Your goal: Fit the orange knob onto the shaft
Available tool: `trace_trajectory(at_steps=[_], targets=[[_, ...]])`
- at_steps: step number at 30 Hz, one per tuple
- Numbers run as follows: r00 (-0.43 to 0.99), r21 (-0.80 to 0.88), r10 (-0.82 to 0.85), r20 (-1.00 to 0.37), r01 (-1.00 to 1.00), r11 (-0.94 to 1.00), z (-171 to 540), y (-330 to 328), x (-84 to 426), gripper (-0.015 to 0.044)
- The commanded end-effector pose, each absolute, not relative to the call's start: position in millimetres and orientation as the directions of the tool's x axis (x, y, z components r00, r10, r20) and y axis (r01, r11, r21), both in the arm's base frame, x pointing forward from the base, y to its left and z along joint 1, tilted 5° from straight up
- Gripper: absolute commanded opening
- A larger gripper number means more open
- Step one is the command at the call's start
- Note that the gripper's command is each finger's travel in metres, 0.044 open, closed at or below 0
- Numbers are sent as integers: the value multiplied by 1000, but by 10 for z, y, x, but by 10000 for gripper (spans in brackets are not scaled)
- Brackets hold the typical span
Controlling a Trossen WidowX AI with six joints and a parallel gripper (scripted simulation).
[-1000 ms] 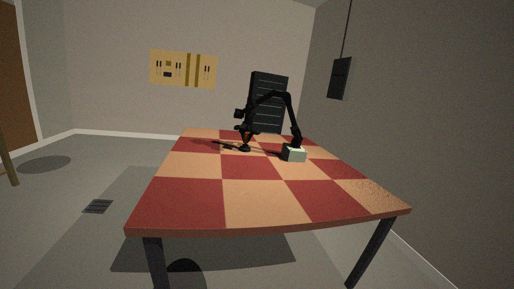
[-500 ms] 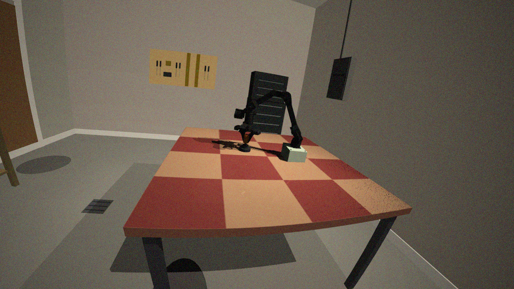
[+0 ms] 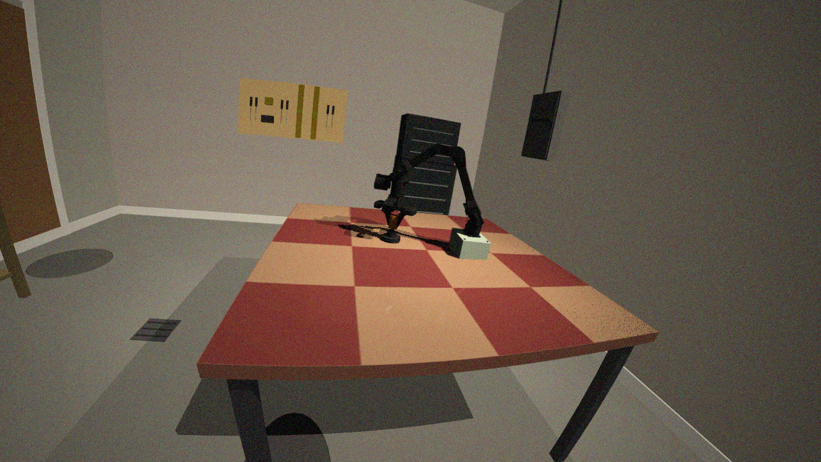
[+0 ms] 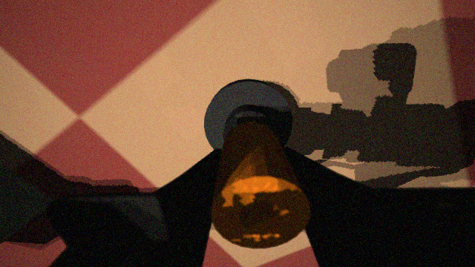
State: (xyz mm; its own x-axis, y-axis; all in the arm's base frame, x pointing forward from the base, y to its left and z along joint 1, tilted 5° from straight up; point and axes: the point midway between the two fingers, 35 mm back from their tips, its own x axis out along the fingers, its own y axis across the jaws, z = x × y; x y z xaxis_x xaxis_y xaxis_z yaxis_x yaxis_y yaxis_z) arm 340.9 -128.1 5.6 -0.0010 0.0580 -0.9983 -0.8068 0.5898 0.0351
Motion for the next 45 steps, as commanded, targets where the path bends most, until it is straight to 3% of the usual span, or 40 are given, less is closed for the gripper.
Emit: trace_trajectory(at_steps=[1, 45], targets=[[0, 35, 59, -998, -810, 585, 52, -1276, 3410, 0], [1, 34, 59, -998, -817, 575, 65, -1292, 3460, 0]])
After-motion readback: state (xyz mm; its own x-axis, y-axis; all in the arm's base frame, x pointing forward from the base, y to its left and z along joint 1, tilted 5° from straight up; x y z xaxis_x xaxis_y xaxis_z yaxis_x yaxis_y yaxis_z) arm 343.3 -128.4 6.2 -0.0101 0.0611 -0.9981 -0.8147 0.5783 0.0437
